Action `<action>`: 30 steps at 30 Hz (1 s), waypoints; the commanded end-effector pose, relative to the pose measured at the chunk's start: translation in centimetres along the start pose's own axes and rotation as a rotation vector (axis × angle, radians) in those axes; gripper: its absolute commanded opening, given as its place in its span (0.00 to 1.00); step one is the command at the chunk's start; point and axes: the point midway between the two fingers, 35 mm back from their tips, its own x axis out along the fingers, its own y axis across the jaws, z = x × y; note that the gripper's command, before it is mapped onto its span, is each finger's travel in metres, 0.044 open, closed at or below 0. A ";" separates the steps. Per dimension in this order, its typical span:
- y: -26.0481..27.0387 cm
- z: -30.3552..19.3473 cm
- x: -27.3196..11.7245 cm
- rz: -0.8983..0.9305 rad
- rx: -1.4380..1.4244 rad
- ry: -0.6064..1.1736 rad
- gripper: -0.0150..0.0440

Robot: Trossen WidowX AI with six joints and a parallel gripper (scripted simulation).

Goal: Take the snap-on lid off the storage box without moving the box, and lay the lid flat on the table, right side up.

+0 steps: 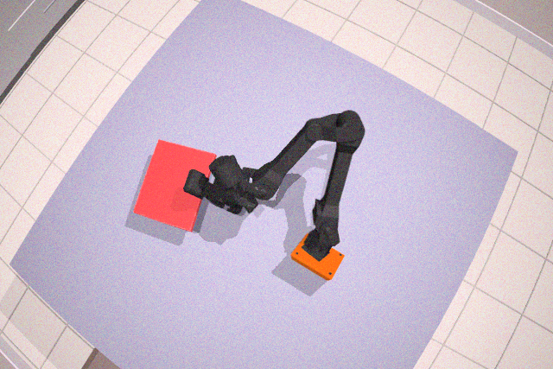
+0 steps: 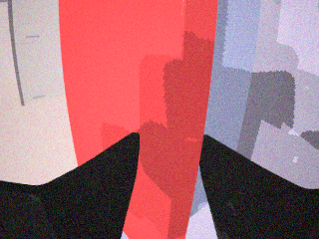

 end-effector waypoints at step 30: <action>0.8 0.0 -0.8 0.011 0.003 -0.001 0.25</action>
